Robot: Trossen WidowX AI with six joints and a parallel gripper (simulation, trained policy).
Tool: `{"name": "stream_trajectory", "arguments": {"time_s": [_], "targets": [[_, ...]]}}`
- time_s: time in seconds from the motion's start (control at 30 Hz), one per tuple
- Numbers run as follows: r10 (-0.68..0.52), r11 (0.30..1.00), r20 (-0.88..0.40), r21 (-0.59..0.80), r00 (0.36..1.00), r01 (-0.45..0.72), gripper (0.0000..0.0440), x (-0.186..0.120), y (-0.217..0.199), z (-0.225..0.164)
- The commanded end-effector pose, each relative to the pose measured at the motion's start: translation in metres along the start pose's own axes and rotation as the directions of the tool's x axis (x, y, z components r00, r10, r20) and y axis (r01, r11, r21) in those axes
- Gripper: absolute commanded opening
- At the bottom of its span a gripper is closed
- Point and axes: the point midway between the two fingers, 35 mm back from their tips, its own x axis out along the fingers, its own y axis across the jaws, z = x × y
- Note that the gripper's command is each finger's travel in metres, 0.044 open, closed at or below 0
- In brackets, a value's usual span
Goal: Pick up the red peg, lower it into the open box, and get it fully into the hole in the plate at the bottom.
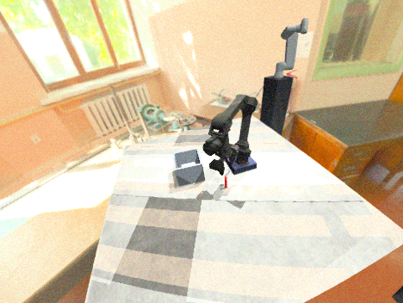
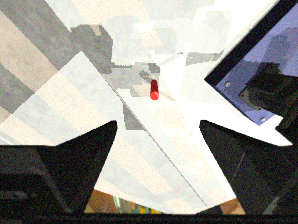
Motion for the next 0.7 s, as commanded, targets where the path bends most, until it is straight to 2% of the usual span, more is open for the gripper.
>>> {"name": "stream_trajectory", "arguments": {"time_s": [0.0,0.67], "targets": [[-0.052,0.997,-0.008,0.056,0.999,0.052,0.044,0.02,-0.006,0.002],[-0.089,0.969,0.004,0.233,0.996,0.085,0.0427,0.086,-0.016,0.014]]}}
